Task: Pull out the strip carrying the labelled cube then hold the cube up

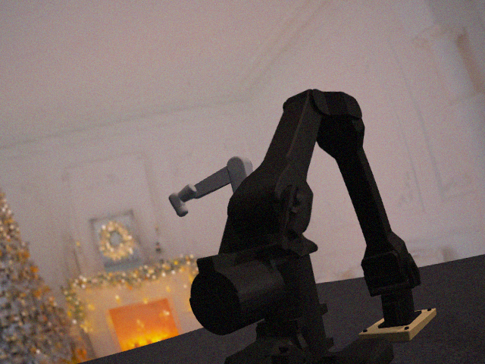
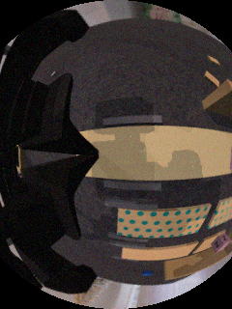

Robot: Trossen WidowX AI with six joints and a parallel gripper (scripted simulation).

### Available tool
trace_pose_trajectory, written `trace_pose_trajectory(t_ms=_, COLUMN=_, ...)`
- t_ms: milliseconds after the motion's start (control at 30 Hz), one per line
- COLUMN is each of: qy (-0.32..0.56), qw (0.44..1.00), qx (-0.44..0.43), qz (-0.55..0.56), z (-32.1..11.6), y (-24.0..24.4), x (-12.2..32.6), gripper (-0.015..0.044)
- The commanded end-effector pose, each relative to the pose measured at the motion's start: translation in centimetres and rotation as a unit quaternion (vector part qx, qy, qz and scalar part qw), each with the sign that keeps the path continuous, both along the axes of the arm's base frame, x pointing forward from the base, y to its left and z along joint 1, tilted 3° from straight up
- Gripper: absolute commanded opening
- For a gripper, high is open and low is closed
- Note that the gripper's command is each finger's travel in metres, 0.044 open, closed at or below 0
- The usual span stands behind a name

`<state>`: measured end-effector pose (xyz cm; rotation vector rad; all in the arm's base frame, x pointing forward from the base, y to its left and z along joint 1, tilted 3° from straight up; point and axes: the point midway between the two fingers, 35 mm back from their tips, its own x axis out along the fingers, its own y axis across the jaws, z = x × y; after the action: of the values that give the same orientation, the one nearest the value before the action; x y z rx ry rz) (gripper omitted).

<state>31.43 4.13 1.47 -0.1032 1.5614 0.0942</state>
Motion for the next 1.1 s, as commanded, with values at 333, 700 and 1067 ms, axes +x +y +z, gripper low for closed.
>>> trace_pose_trajectory(t_ms=333, qy=0.016, qw=1.0, qx=0.0, qz=-0.003, z=-0.6, y=-0.3, x=-2.8, gripper=0.0)
trace_pose_trajectory(t_ms=700, qy=0.017, qw=1.0, qx=-0.001, qz=-0.003, z=-0.6, y=-0.5, x=-4.5, gripper=0.0)
trace_pose_trajectory(t_ms=1067, qy=0.018, qw=1.0, qx=-0.001, qz=-0.003, z=-0.5, y=-0.7, x=-6.1, gripper=0.0)
